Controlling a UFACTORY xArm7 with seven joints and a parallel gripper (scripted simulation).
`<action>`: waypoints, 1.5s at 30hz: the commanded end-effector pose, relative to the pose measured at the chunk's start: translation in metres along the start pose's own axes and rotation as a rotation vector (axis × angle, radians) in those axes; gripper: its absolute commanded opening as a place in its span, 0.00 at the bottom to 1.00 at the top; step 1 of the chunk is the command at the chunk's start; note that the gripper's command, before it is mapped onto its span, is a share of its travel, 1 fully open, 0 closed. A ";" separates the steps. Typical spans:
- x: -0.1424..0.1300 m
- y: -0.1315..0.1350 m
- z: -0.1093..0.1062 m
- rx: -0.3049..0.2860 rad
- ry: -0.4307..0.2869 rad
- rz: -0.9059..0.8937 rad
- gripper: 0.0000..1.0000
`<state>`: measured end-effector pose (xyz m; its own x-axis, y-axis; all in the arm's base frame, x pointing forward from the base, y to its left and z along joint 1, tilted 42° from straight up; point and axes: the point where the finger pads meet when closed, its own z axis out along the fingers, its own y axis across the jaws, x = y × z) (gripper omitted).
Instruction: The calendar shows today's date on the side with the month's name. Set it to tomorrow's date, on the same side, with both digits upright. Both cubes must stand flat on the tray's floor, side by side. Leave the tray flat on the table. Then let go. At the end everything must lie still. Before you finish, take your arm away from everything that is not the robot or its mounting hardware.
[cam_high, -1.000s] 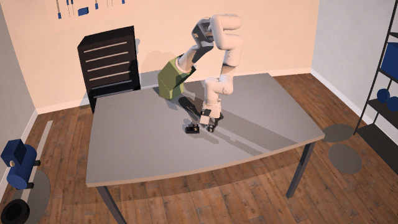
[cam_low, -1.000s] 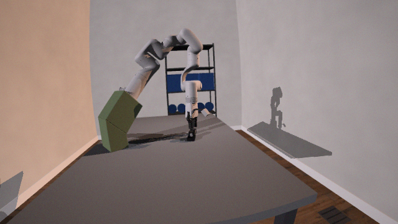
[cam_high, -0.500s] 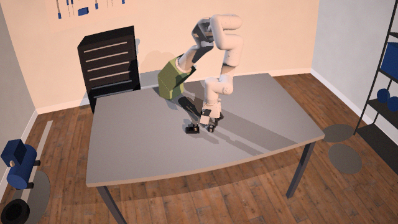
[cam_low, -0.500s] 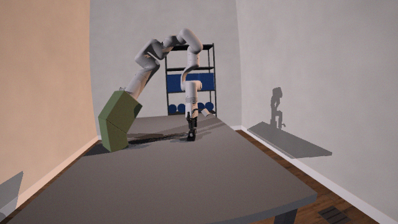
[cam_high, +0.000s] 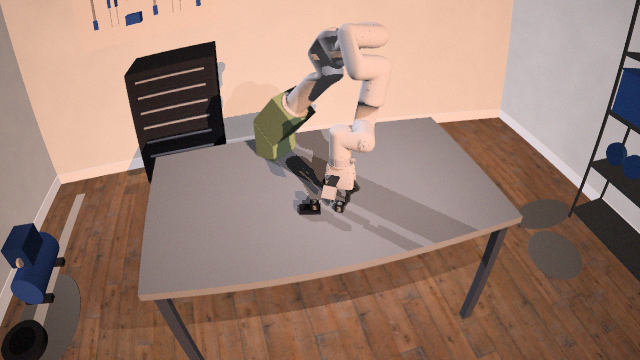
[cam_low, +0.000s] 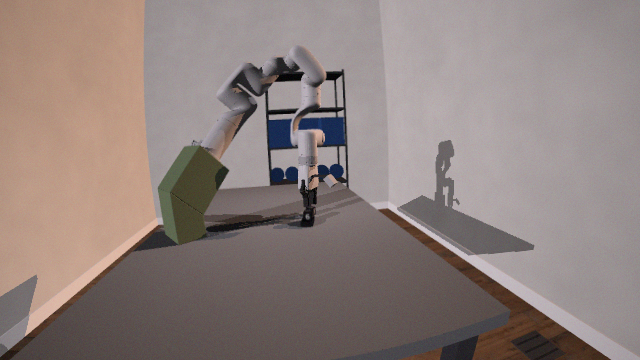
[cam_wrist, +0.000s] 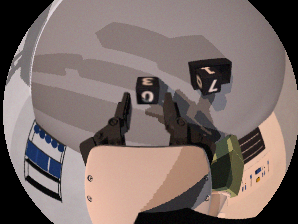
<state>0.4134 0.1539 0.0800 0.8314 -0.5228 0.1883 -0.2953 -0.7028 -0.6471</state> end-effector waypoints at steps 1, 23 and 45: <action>0.001 0.000 0.000 0.000 0.001 0.001 0.49; 0.001 0.000 -0.036 -0.001 0.001 0.001 0.49; -0.002 -0.004 -0.053 0.013 0.029 -0.002 0.49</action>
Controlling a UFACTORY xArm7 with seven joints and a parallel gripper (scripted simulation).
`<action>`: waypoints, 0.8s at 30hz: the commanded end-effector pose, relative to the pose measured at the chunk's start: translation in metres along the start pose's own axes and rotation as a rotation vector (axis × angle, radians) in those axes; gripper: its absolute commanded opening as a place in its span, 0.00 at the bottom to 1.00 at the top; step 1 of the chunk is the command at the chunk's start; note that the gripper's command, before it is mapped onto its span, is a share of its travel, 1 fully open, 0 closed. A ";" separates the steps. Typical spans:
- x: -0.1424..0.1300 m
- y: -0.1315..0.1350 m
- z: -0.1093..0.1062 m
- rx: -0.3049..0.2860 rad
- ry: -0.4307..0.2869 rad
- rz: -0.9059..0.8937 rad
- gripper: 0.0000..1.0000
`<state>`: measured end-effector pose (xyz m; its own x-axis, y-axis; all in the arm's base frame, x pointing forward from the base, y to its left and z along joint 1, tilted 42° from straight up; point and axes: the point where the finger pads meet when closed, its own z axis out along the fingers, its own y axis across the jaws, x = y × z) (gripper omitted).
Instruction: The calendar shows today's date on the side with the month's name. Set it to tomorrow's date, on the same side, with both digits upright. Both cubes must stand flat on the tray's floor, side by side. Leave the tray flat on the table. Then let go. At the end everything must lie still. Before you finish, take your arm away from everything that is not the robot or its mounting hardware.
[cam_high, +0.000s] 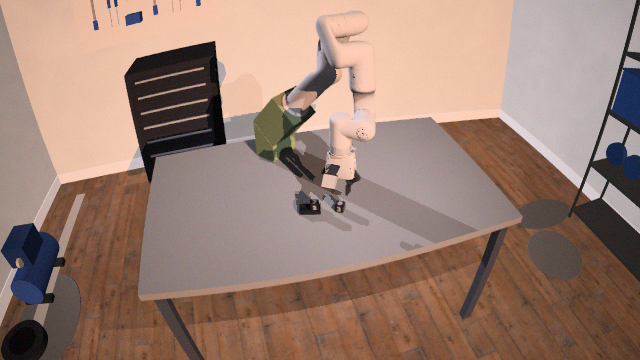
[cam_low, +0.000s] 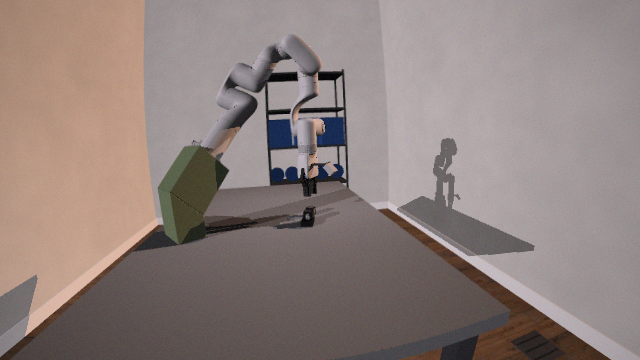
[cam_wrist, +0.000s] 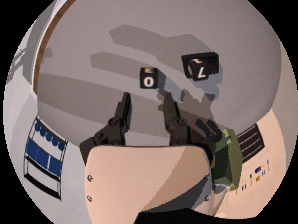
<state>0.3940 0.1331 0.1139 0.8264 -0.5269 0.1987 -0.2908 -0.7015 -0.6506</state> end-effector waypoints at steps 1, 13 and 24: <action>-0.003 -0.003 -0.010 0.010 0.024 -0.001 0.49; -0.007 -0.006 -0.010 0.018 0.154 -0.004 0.49; -0.005 0.001 -0.004 -0.004 0.224 0.002 0.49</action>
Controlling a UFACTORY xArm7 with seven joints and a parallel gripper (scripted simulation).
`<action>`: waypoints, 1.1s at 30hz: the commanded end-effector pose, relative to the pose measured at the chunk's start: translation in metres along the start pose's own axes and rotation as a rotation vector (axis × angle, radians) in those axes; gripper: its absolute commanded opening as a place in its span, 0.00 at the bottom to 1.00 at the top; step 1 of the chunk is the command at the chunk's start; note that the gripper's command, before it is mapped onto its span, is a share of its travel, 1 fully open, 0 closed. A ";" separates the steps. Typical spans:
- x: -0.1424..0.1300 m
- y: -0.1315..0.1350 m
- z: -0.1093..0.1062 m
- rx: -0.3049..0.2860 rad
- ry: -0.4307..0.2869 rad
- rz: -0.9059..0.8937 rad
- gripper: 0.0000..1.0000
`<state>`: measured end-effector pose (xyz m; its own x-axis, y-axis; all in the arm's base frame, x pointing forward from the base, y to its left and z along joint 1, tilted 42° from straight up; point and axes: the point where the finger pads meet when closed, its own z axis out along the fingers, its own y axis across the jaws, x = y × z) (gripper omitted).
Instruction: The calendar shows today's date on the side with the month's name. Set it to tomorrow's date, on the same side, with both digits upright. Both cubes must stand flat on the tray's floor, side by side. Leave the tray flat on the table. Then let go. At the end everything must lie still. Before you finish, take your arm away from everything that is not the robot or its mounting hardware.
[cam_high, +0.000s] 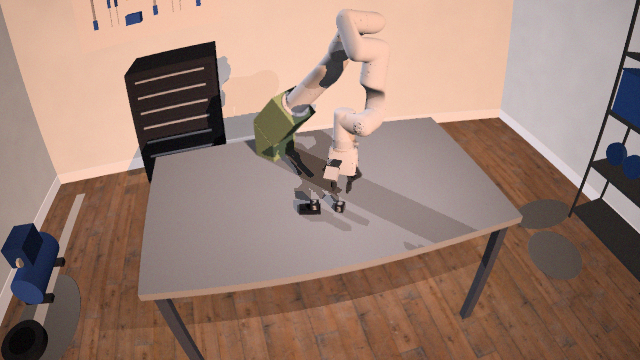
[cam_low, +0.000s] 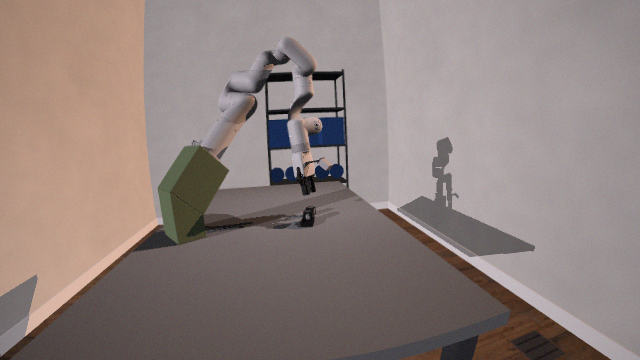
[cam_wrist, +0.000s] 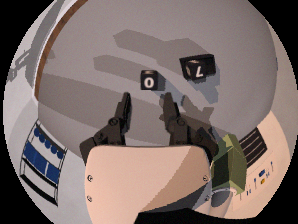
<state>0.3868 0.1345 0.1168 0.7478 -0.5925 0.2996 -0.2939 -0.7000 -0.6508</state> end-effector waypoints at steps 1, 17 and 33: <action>0.001 0.002 0.002 -0.004 0.083 -0.002 0.49; -0.007 -0.003 0.004 0.021 0.132 0.003 0.49; -0.004 0.002 0.003 -0.003 0.322 -0.002 0.49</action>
<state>0.3848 0.1385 0.1118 0.5705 -0.6775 0.4642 -0.2818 -0.6924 -0.6642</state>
